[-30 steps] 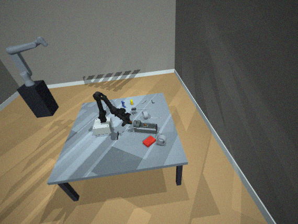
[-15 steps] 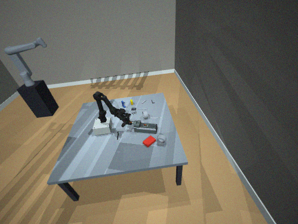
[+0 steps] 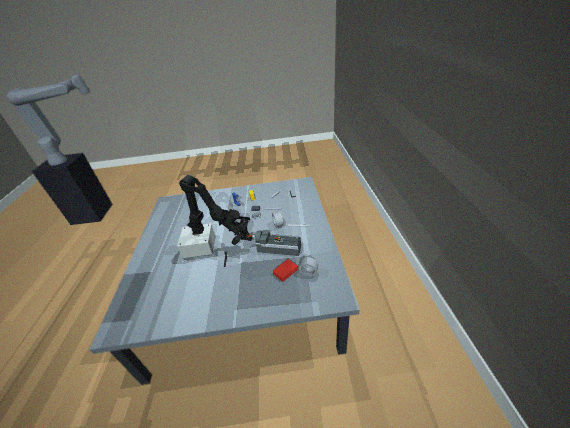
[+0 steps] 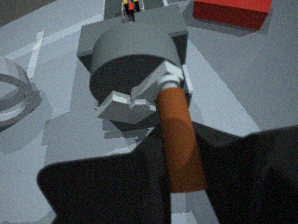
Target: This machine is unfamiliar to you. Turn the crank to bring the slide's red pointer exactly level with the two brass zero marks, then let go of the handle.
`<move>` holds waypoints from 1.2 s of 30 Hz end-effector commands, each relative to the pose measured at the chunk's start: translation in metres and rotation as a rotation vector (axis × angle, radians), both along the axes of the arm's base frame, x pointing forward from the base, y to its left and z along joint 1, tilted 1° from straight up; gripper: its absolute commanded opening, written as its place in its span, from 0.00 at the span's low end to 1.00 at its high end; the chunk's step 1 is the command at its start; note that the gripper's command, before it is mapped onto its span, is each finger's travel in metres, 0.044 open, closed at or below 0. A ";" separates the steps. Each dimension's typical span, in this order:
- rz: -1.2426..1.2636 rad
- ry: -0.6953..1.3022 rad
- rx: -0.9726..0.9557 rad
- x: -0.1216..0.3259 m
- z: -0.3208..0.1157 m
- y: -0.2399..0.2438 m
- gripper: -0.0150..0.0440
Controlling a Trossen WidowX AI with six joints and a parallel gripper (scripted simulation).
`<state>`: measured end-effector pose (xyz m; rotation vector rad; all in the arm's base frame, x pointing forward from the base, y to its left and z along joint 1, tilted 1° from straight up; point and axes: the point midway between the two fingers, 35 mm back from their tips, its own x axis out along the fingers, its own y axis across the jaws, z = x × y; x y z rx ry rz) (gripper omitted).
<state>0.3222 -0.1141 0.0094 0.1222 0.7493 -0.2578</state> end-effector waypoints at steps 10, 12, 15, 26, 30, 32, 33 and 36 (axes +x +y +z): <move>-0.011 0.007 -0.004 -0.002 -0.019 -0.009 0.25; -0.011 0.007 -0.004 -0.002 -0.022 -0.009 0.25; -0.011 0.007 -0.004 -0.002 -0.026 -0.009 0.25; -0.011 0.007 -0.003 0.000 -0.041 -0.002 0.25; -0.011 0.007 -0.003 0.001 -0.046 0.002 0.25; -0.011 0.007 -0.002 0.002 -0.047 0.004 0.25; -0.011 0.007 -0.002 0.002 -0.048 0.005 0.25; -0.011 0.007 -0.002 0.003 -0.050 0.008 0.25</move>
